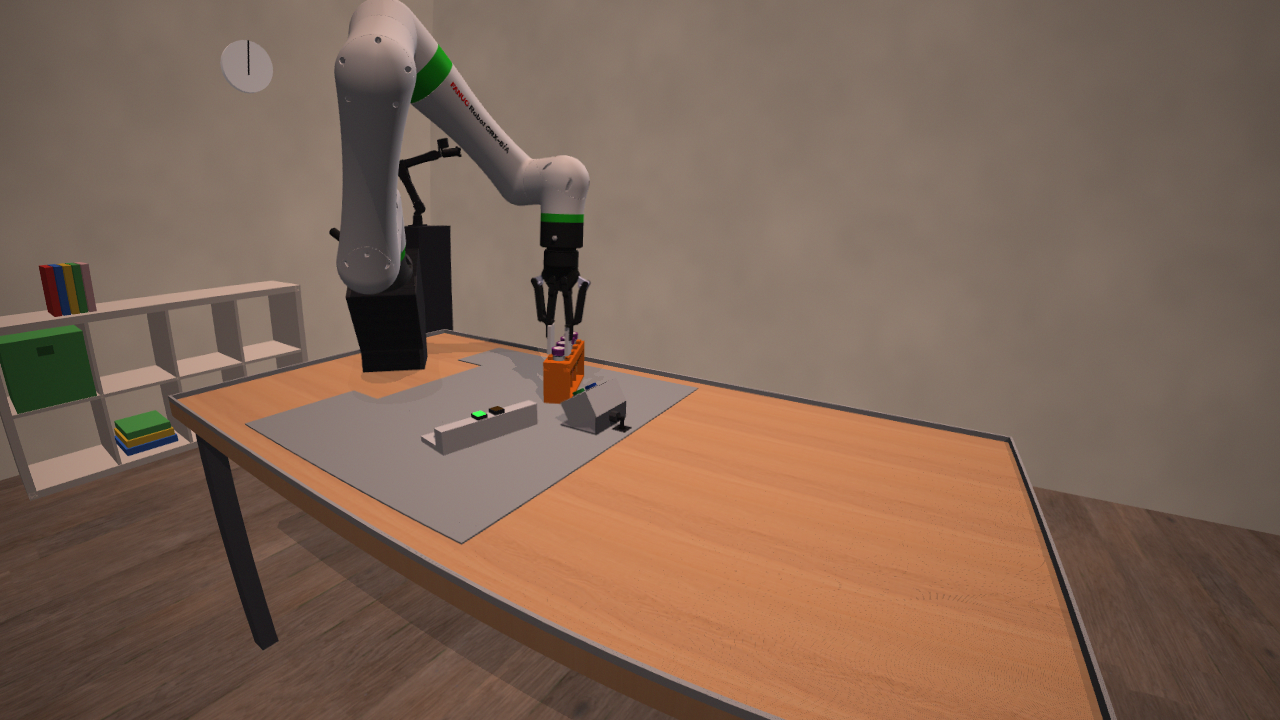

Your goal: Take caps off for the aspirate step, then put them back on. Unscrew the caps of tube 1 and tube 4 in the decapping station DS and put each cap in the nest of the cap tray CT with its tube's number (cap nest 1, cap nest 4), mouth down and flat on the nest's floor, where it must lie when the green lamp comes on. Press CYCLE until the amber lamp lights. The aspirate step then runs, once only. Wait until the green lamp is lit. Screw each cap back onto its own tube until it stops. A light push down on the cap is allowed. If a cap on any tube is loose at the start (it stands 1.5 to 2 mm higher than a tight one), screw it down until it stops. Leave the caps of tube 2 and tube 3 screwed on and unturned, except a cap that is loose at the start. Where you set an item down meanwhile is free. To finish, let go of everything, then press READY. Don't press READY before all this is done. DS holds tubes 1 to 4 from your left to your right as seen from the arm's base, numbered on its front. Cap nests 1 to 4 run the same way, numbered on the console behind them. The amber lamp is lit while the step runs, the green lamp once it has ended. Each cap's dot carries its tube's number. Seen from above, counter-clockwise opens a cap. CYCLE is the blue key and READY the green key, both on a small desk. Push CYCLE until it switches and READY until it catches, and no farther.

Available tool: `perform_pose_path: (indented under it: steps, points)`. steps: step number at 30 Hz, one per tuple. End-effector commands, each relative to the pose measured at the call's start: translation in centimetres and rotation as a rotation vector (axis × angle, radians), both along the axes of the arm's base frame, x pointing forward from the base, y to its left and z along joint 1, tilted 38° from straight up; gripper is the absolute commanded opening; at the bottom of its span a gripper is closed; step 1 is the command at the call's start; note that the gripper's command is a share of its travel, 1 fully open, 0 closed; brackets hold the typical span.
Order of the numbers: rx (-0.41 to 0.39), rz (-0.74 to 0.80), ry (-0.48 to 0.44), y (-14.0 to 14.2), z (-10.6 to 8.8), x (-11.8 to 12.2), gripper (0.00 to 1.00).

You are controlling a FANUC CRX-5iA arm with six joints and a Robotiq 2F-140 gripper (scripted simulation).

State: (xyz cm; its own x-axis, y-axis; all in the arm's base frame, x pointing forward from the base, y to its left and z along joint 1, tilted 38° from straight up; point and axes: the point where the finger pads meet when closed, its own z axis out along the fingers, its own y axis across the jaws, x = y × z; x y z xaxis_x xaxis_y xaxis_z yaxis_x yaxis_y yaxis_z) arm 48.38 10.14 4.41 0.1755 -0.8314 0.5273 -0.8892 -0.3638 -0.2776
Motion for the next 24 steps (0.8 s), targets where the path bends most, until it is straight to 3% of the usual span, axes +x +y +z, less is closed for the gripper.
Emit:
perform_pose_path:
  steps: [1,6,7,19,24]
  points:
    - [0.058,-0.125,-0.089,0.0,0.0,0.0,0.0]
    - [0.058,-0.125,-0.089,0.0,0.0,0.0,0.0]
    - [0.058,-0.125,-0.089,0.0,0.0,0.0,0.35]
    - [0.058,-0.125,-0.089,0.0,0.0,0.0,0.35]
    - [0.058,-0.125,-0.089,0.7,1.1,-0.7,0.35]
